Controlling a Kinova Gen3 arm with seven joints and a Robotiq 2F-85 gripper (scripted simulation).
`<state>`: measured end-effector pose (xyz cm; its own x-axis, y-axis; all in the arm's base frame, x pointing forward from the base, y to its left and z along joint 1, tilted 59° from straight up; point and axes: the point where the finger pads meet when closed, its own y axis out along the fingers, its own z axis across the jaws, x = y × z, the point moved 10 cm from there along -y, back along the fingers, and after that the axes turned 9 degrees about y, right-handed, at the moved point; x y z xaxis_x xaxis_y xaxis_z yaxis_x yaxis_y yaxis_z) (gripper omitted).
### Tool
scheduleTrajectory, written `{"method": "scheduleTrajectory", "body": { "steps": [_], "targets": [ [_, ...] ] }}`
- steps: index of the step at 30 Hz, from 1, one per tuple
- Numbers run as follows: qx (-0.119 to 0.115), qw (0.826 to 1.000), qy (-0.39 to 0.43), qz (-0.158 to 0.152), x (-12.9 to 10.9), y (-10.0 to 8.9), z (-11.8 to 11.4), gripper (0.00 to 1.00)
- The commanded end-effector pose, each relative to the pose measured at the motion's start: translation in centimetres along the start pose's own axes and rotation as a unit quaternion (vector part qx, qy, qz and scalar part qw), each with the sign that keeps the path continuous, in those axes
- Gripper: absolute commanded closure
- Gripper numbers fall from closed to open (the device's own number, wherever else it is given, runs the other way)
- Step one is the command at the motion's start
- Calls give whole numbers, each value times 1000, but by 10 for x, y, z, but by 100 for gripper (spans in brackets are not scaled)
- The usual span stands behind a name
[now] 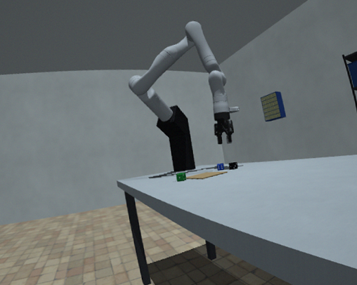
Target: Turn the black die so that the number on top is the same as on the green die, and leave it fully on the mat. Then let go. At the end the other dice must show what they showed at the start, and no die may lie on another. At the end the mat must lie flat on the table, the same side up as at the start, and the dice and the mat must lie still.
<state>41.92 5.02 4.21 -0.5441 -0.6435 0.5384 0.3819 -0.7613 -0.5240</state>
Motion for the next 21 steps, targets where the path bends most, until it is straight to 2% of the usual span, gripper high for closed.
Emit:
{"method": "scheduleTrajectory", "body": {
  "steps": [1,6,12,14,21],
  "targets": [
    [4,998,61,-2,0,3,0,0],
    [4,976,218,3,-2,8,1,0],
    [5,924,383,12,-5,12,3,0],
    [5,924,383,12,-5,12,3,0],
    [5,849,528,25,-9,16,7,0]
  ]
}}
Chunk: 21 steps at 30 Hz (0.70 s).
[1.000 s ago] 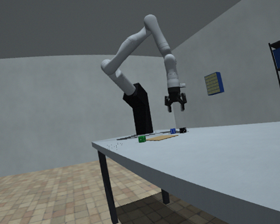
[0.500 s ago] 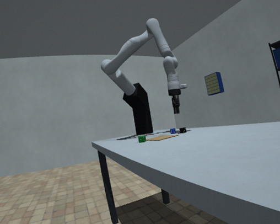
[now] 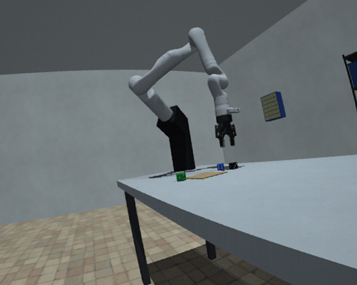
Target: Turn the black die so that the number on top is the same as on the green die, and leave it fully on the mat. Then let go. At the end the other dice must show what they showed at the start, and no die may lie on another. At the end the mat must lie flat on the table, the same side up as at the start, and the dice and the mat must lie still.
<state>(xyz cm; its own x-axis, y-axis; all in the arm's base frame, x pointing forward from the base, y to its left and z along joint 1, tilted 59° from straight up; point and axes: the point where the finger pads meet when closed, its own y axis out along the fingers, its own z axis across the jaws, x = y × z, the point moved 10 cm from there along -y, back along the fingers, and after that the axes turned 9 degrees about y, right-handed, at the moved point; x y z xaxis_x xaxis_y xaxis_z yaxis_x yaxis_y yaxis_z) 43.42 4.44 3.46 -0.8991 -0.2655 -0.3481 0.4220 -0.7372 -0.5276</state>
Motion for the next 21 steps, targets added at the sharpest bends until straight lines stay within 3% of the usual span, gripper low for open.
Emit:
{"method": "scheduleTrajectory", "body": {
  "steps": [1,8,21],
  "targets": [
    [2,999,37,5,-1,2,0,0],
    [-2,990,141,13,-5,4,-1,0],
    [-6,979,203,19,-7,5,-2,0]
  ]
}}
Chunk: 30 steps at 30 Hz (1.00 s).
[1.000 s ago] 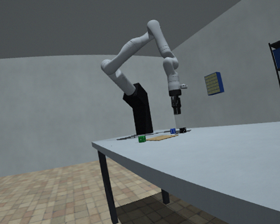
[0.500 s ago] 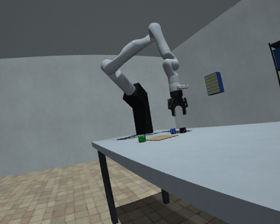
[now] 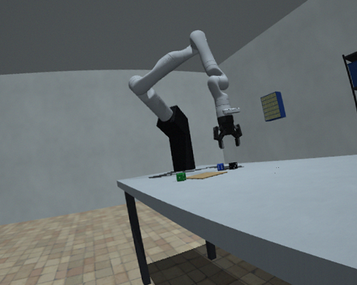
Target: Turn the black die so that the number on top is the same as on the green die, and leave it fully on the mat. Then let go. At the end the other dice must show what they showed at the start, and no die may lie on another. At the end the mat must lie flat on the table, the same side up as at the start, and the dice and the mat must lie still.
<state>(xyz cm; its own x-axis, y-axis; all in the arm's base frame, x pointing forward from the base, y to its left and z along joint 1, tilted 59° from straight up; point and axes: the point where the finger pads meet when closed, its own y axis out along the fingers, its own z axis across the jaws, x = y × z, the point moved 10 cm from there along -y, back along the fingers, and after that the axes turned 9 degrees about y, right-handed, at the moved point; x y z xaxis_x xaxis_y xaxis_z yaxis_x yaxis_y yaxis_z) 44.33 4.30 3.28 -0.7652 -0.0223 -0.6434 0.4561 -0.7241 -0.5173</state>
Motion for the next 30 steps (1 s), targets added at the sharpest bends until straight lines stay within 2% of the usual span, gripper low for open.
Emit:
{"method": "scheduleTrajectory", "body": {
  "steps": [1,7,8,30],
  "targets": [
    [0,1000,3,1,0,0,0,0],
    [0,1000,4,1,0,0,0,0],
    [0,1000,4,1,0,0,0,54],
    [0,1000,4,1,0,0,0,54]
  ]
}}
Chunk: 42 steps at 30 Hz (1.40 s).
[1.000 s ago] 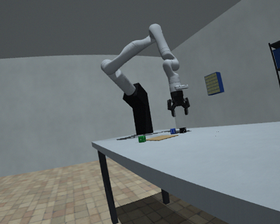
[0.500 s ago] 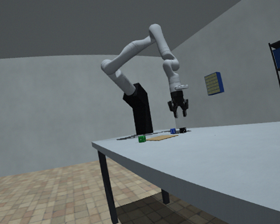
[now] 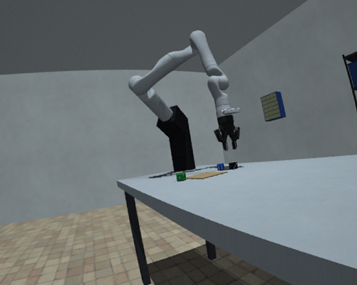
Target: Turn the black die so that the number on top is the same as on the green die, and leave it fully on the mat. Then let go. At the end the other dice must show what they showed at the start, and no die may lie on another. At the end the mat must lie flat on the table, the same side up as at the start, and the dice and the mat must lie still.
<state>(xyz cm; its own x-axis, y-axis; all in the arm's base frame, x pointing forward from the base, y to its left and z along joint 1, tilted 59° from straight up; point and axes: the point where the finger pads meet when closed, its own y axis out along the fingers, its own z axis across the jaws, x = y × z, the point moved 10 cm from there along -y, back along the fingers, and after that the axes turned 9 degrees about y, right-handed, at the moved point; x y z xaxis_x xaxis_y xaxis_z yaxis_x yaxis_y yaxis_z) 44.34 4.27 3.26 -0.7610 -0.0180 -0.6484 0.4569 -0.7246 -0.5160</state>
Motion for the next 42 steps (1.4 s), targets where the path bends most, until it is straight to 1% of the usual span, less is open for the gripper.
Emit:
{"method": "scheduleTrajectory", "body": {
  "steps": [1,16,27,42],
  "targets": [
    [-1,1000,0,0,0,-1,0,54],
    [-1,1000,0,0,0,0,0,54],
    [1,1000,0,0,0,5,-1,54],
    [1,1000,0,0,0,24,-1,54]
  ]
}}
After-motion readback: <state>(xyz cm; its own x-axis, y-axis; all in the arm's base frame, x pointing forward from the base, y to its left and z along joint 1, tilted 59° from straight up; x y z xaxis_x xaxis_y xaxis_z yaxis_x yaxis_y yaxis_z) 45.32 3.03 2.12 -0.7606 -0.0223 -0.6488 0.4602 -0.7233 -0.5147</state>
